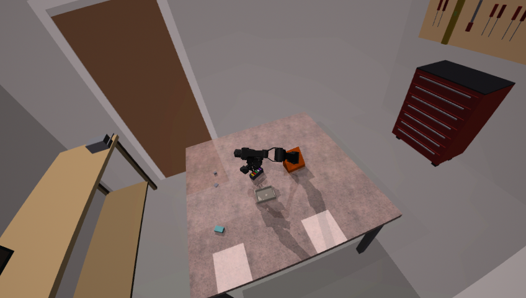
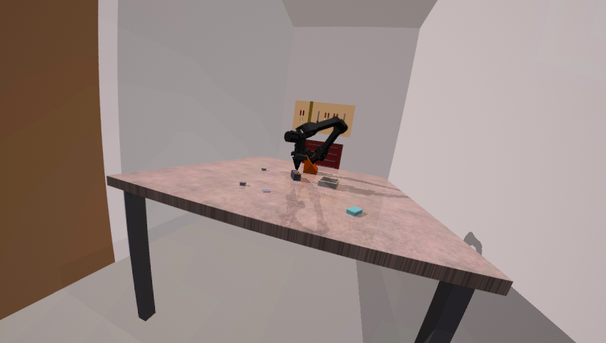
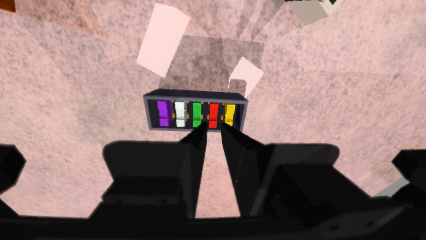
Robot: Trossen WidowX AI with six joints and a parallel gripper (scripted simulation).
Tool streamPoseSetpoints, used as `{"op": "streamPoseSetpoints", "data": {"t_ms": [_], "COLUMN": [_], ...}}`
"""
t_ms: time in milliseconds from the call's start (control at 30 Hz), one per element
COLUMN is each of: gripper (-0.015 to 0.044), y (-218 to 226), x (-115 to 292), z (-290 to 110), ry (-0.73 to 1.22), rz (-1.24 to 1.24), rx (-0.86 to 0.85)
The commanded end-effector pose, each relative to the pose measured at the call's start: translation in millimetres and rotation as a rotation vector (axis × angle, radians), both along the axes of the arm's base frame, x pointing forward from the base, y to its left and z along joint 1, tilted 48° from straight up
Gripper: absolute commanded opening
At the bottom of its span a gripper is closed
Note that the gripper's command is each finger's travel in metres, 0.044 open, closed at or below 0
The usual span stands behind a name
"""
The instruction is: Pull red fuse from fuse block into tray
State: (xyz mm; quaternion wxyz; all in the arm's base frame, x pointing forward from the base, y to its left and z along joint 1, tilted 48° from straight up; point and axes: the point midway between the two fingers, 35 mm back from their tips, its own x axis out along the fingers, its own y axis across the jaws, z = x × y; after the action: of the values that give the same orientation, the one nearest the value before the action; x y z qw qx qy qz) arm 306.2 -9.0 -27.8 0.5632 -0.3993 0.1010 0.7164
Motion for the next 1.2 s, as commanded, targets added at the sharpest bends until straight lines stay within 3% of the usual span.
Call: {"op": "streamPoseSetpoints", "data": {"t_ms": [0, 1167], "gripper": [0.0068, 0.0068], "y": [4.5, 20.0], "x": [-0.7, -2.1], "z": [-2.8, -14.9], "ry": [0.005, 0.005], "rz": [-0.004, -0.004], "rx": [0.004, 0.006]}}
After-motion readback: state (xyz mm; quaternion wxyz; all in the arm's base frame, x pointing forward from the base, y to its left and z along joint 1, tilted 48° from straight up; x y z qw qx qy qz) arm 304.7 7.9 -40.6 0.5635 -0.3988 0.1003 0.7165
